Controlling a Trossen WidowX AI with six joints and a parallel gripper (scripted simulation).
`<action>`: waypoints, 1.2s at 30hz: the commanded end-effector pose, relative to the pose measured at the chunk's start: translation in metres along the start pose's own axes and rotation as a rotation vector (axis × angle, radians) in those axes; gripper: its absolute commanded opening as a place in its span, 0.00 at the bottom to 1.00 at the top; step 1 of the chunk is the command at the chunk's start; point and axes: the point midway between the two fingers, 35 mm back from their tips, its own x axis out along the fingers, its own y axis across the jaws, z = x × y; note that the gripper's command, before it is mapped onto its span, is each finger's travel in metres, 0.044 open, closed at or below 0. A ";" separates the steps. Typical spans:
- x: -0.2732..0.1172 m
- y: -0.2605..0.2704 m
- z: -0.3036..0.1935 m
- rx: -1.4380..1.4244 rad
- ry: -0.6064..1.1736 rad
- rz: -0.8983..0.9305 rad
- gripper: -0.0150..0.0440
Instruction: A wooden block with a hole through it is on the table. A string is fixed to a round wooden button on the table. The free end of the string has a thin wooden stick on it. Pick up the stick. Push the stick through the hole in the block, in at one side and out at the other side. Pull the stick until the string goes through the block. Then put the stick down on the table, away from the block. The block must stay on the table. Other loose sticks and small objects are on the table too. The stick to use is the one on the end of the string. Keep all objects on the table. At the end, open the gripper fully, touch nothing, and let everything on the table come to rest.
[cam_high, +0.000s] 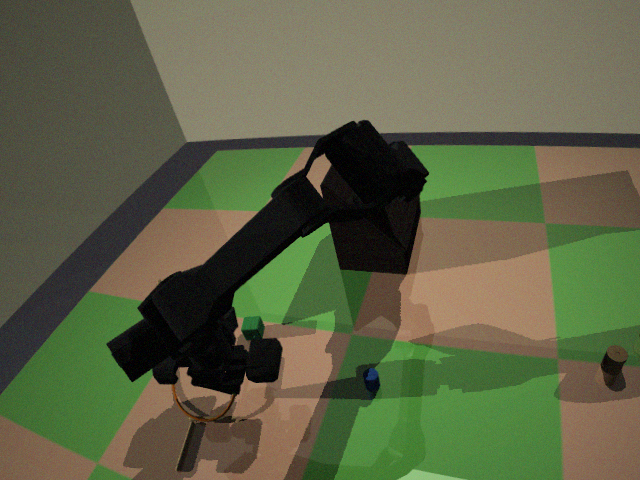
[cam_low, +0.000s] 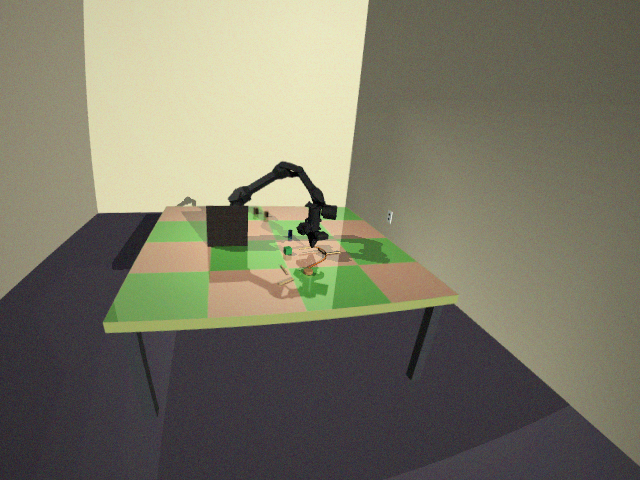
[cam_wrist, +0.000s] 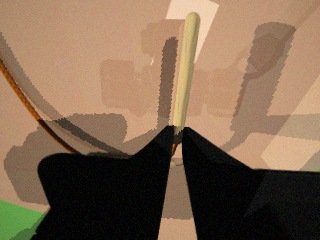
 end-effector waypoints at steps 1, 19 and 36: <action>0.001 -0.001 0.009 0.002 -0.006 -0.001 0.25; 0.002 -0.003 0.033 0.003 -0.006 -0.002 0.25; 0.002 -0.005 0.044 0.003 -0.005 -0.003 0.25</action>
